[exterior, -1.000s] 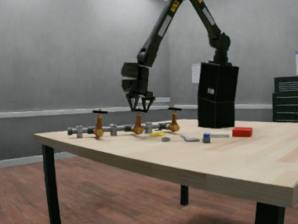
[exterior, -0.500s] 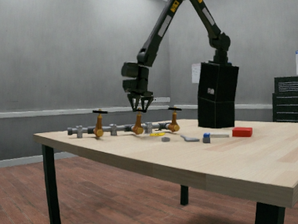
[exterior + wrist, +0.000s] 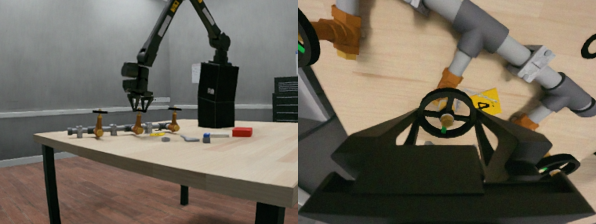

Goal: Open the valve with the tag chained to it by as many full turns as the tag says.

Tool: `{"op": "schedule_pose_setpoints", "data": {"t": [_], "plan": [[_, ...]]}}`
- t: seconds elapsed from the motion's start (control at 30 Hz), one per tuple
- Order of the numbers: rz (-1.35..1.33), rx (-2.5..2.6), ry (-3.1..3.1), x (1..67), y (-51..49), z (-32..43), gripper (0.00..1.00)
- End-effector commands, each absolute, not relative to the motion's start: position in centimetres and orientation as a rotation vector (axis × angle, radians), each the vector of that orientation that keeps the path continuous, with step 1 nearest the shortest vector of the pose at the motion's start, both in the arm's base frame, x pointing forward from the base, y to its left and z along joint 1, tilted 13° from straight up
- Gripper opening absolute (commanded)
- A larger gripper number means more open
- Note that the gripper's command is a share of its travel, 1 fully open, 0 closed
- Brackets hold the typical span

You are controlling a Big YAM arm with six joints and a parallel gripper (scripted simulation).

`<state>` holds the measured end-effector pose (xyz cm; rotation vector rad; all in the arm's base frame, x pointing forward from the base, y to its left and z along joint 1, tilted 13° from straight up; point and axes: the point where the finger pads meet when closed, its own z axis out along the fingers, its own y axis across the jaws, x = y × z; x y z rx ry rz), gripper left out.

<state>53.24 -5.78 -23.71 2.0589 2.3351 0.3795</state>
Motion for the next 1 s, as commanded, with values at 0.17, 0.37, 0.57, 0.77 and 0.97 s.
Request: {"op": "schedule_pose_setpoints", "data": {"t": [0.17,0.37,0.57,0.77,0.97], "plan": [[0.372,2.084,2.317,53.28,-5.7,-23.54,0.0],[0.371,2.003,2.378,53.28,-5.7,-23.54,0.0],[0.367,1.848,2.483,53.28,-5.7,-23.54,0.0],[0.362,1.673,2.586,53.29,-5.7,-23.54,0.0],[0.347,1.294,2.762,53.29,-5.7,-23.53,0.0]]}}
